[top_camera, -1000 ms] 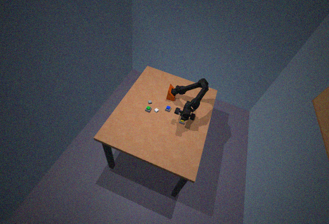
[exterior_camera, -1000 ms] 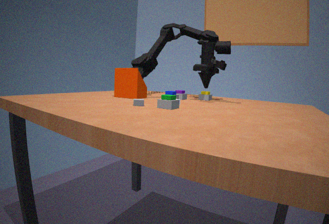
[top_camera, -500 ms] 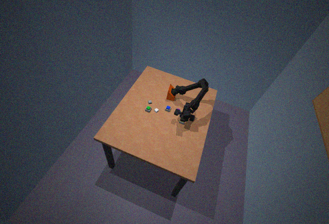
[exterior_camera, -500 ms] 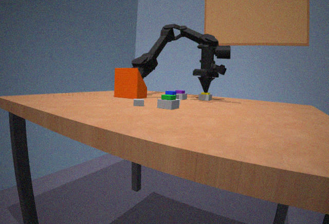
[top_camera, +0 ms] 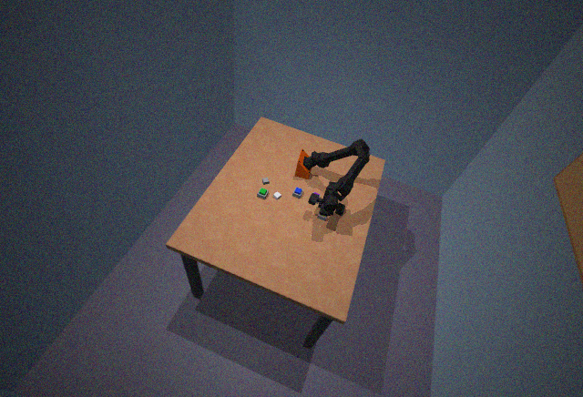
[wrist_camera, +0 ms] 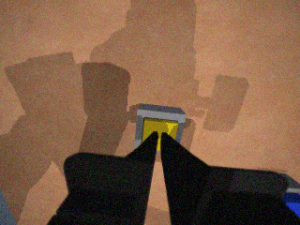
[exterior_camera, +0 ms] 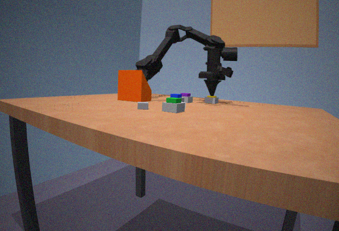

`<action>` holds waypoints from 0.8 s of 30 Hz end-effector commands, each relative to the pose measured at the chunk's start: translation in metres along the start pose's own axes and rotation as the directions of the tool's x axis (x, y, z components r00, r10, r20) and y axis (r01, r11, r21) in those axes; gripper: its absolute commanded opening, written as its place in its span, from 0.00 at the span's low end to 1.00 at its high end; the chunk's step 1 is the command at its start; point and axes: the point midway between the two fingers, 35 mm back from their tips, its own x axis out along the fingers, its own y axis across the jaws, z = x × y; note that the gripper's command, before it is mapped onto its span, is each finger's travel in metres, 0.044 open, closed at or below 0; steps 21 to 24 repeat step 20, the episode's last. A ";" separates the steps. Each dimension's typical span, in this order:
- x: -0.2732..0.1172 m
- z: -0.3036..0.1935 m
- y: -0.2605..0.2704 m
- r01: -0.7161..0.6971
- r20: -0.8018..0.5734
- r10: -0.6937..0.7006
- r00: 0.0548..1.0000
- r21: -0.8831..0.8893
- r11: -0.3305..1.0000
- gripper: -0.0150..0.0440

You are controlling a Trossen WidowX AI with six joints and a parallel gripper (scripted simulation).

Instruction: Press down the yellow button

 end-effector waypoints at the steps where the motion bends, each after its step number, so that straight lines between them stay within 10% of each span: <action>1: -0.003 0.000 0.000 0.000 0.000 0.000 1.000 0.000 1.000 0.29; 8: -0.033 0.000 0.000 0.000 -0.003 0.000 1.000 0.004 1.000 0.29; 19: -0.094 -0.023 0.006 0.003 -0.005 -0.003 1.000 0.006 1.000 0.78; 24: -0.094 -0.023 0.006 0.003 -0.005 -0.003 1.000 0.006 1.000 0.78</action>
